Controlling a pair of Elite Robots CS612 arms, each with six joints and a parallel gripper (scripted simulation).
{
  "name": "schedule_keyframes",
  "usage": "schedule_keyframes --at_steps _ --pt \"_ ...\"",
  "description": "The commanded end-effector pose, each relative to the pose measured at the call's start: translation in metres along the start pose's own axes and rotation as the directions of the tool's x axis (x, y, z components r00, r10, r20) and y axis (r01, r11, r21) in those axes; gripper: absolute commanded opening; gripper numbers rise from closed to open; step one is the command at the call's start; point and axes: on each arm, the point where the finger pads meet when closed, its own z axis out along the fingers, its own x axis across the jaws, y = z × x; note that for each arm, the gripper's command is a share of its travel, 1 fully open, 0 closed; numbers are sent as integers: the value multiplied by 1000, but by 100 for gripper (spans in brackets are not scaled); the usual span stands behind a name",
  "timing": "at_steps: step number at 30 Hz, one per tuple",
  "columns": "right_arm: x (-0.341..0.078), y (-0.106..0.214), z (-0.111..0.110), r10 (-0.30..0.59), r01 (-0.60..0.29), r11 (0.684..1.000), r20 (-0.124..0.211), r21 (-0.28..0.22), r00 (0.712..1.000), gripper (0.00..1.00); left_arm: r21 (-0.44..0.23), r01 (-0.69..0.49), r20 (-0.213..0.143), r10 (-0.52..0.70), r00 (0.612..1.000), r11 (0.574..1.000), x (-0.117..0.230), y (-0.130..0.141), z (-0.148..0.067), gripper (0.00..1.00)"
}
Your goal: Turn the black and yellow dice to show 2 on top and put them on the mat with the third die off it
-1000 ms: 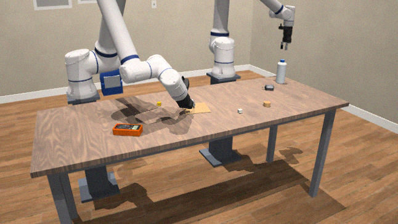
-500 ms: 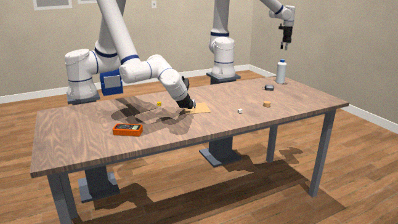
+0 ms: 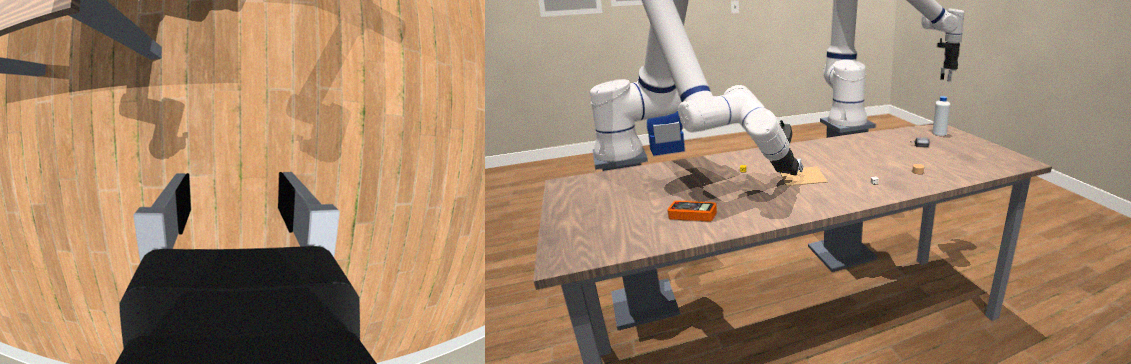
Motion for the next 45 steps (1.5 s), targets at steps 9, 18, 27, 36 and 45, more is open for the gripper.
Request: schedule_keyframes --at_steps 9,18,27,36,45 --pt "1 -24 -25 -1 1 1000 -1 -1 1000 100 -2 0 0 0 1000 1000 0 1 -1 100" --pt "1 -40 -40 -1 1 1000 -1 -1 1000 100 -2 0 0 0 1000 1000 0 1 -1 100" --pt "0 -42 -42 -1 1 1000 -1 -1 1000 100 -2 0 0 0 1000 1000 0 1 -1 100" --pt "-1 -45 -40 -2 3 982 7 -189 1000 100 -2 0 0 0 1000 1000 0 1 -1 100" --pt "1 -46 -42 -1 1 966 -1 -260 1000 100 -2 0 0 0 1000 1000 0 1 -1 100"
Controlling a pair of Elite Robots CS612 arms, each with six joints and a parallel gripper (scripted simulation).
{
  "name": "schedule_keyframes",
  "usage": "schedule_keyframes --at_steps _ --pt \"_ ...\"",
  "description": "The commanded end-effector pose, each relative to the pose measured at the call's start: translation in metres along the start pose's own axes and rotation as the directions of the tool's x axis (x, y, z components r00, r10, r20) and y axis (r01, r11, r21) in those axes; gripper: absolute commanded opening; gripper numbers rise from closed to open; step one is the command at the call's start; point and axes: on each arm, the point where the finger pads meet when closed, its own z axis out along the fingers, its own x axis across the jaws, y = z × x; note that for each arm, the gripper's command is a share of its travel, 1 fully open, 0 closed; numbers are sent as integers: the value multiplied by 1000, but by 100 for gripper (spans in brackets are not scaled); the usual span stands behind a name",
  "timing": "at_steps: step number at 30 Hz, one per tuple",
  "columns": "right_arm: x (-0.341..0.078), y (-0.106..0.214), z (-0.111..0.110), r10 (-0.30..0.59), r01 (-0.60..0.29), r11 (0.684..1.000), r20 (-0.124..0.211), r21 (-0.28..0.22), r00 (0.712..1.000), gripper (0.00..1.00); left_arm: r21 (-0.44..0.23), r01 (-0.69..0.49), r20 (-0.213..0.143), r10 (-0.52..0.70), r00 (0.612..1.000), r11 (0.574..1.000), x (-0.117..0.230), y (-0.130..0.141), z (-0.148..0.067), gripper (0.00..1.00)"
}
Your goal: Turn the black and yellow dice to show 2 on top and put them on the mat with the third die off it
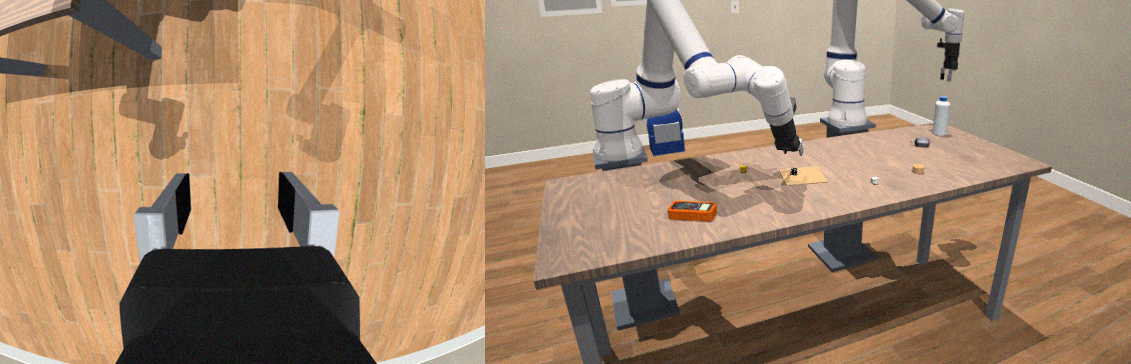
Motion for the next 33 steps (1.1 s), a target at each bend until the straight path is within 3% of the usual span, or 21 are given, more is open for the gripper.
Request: schedule_keyframes --at_steps 1,4,8,10,16,27,33 --pt "1 -1 -1 1 -1 999 -3 -35 1000 100 -2 0 0 0 1000 1000 0 1 -1 100" --pt "0 -1 0 0 0 998 0 -63 1000 100 -2 0 0 0 1000 1000 0 1 -1 100" --pt "-1 -2 2 0 1 989 5 -150 1000 100 -2 0 0 0 1000 1000 0 1 -1 100" --pt "-1 -2 2 0 1 989 5 -150 1000 100 -2 0 0 0 1000 1000 0 1 -1 100" --pt "0 -5 0 1 -1 962 -1 -273 1000 100 -2 0 0 0 1000 1000 0 1 -1 100" --pt "0 -5 1 1 -2 950 -1 -313 1000 100 -2 0 0 0 1000 1000 0 1 -1 100" --pt "0 -6 3 2 0 906 4 -423 1000 100 -2 0 0 0 1000 1000 0 1 -1 100"
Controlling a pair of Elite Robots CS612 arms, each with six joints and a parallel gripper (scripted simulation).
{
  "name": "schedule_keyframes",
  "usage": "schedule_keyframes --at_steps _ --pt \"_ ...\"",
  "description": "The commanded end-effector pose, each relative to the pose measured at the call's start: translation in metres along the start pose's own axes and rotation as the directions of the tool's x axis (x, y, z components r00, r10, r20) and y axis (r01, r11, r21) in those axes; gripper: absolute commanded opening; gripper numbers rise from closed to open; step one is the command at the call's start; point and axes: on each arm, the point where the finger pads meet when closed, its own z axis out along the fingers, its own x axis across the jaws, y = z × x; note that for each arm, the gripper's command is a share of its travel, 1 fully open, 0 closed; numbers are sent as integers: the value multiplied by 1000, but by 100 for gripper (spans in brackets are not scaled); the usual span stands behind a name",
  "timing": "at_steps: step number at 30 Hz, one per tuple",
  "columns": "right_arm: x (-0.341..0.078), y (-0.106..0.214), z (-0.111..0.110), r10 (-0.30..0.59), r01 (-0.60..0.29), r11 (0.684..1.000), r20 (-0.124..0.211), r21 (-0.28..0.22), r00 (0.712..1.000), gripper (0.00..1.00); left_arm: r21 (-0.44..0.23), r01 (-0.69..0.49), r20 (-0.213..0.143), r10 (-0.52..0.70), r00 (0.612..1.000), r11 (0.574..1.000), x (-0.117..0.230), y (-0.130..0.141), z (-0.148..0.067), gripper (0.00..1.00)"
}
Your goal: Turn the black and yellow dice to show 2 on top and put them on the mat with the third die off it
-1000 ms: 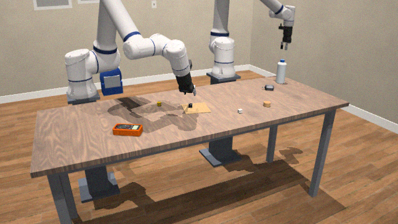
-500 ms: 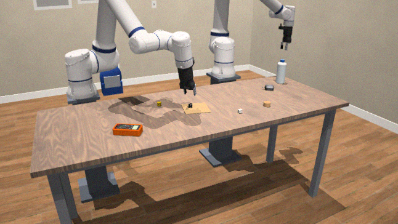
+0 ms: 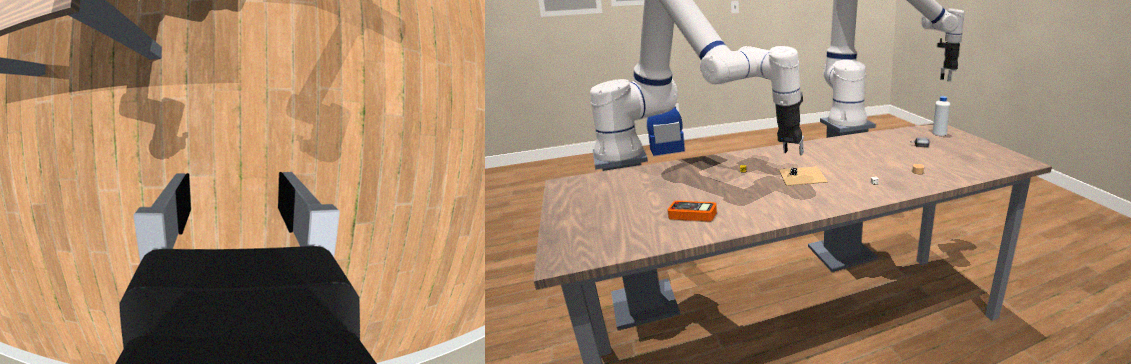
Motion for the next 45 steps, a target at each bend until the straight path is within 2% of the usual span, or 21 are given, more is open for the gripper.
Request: schedule_keyframes --at_steps 1,5,8,34,45 --pt "0 -2 0 0 0 995 1 -98 1000 100 -2 0 0 0 1000 1000 0 1 -1 100" --pt "1 -3 -1 1 -2 986 -4 -169 1000 100 -2 0 0 0 1000 1000 0 1 -1 100" --pt "1 -3 -2 2 -3 982 -6 -191 1000 100 -2 0 0 0 1000 1000 0 1 -1 100" --pt "1 -3 -2 4 -5 981 -7 -193 1000 100 -2 0 0 0 1000 1000 0 1 -1 100" --pt "0 -4 -2 41 -43 980 -14 -192 999 100 -2 0 0 0 1000 1000 0 1 -1 100"
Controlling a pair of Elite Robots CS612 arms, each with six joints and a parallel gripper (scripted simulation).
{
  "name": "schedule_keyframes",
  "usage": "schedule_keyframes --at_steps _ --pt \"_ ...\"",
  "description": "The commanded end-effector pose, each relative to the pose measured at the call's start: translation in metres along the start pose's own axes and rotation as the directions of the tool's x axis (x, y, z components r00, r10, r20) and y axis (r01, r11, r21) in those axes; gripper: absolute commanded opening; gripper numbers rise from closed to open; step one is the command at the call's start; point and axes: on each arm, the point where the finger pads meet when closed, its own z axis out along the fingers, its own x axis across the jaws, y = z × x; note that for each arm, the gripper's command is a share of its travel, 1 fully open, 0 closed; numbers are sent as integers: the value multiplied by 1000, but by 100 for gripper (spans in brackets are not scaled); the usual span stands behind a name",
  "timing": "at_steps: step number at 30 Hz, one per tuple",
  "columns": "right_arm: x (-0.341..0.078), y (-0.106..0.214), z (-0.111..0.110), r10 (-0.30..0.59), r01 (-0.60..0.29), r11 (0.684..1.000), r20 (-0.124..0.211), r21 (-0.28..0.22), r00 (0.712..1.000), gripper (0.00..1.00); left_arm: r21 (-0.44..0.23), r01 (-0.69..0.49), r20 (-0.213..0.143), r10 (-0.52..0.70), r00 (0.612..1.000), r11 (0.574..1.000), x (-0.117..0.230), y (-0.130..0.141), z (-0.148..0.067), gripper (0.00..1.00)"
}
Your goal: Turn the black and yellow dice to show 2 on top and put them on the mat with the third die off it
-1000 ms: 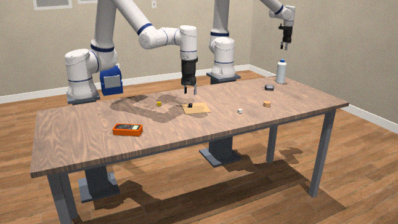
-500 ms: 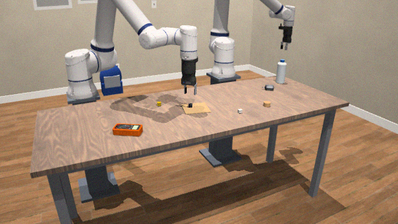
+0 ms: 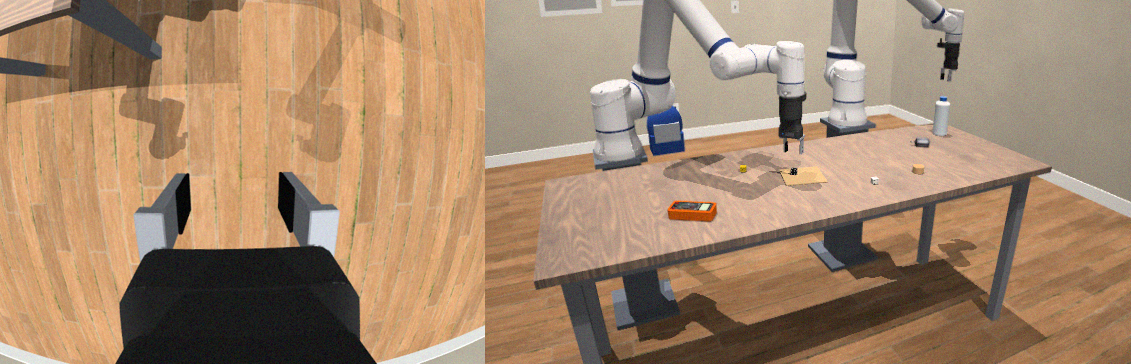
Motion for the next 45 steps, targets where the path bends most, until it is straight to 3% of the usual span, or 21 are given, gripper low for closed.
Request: schedule_keyframes --at_steps 1,9,15,17,22,29,30,32,34,38,40,42,43,45 --pt "0 0 -1 21 -21 1000 -2 0 1000 100 -2 0 0 0 1000 1000 0 1 -1 100" --pt "-4 0 -2 128 -128 992 -2 0 992 100 -2 0 0 0 1000 1000 0 1 -1 100" --pt "-10 0 -2 255 -255 967 -2 0 967 100 -2 0 0 0 1000 1000 0 1 -1 100" --pt "-10 0 -2 255 -255 967 -2 0 967 100 -2 0 0 0 1000 1000 0 1 -1 100" --pt "-15 0 -3 387 -387 922 -2 0 922 100 -2 0 0 0 1000 1000 0 1 -1 100" --pt "-26 2 -4 594 -594 805 -2 1 805 100 -2 0 0 0 1000 1000 0 1 -1 100" --pt "-26 2 -4 595 -595 803 -2 1 803 100 -2 0 0 0 1000 1000 0 1 -1 100" --pt "-30 3 -4 655 -655 755 -2 1 755 100 -2 0 0 0 1000 1000 0 1 -1 100" --pt "-30 3 -4 655 -655 755 -2 1 755 100 -2 0 0 0 1000 1000 0 1 -1 100" --pt "-37 5 -4 769 -769 639 -1 1 639 100 -2 0 0 0 1000 1000 0 1 -1 100" --pt "-40 6 -4 796 -796 606 -1 1 606 100 -2 0 0 0 1000 1000 0 1 -1 100" --pt "-44 7 -4 843 -843 539 -1 1 539 100 -2 0 0 0 1000 1000 0 1 -1 100" --pt "-44 7 -4 845 -845 535 -1 1 535 100 -2 0 0 0 1000 1000 0 1 -1 100" --pt "-49 8 -4 888 -888 461 -1 1 461 100 -2 0 0 0 1000 1000 0 1 -1 100"
